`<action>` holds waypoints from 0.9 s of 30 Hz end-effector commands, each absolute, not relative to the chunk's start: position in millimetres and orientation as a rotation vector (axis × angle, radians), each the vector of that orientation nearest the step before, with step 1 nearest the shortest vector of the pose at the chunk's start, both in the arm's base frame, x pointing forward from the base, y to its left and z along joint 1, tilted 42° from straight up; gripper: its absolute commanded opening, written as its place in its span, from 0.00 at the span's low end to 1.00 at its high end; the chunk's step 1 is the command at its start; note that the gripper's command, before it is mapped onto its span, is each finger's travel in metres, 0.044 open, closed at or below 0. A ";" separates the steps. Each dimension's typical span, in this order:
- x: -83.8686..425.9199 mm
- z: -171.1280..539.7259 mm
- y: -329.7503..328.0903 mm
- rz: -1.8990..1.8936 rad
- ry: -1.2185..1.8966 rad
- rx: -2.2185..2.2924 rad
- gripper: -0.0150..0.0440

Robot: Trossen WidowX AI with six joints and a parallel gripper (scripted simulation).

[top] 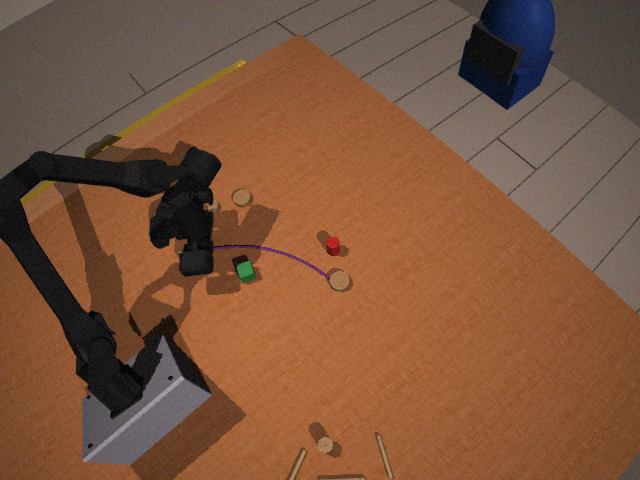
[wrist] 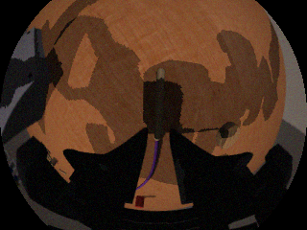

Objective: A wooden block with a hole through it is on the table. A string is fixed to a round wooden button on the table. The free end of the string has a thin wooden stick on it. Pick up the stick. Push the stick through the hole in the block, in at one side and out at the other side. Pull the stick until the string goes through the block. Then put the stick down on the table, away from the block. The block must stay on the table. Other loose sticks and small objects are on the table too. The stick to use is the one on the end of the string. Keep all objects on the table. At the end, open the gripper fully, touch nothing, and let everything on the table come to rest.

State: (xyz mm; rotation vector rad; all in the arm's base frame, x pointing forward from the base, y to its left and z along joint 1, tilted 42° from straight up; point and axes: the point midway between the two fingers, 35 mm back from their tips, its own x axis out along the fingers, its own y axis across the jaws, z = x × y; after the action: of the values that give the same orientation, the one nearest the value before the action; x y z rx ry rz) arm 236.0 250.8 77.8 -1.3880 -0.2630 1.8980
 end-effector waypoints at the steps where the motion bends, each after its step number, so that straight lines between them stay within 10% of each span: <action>1: 236.0 77.8 250.8 1.898 -0.263 -1.388 0.42; 5: 236.0 77.8 250.8 1.898 -0.263 -1.388 0.25; 27: 239.7 90.2 239.2 1.899 -0.261 -1.390 0.25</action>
State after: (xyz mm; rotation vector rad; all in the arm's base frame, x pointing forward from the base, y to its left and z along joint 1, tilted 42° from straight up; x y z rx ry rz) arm 238.2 240.2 83.4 -1.3865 -0.2425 1.9072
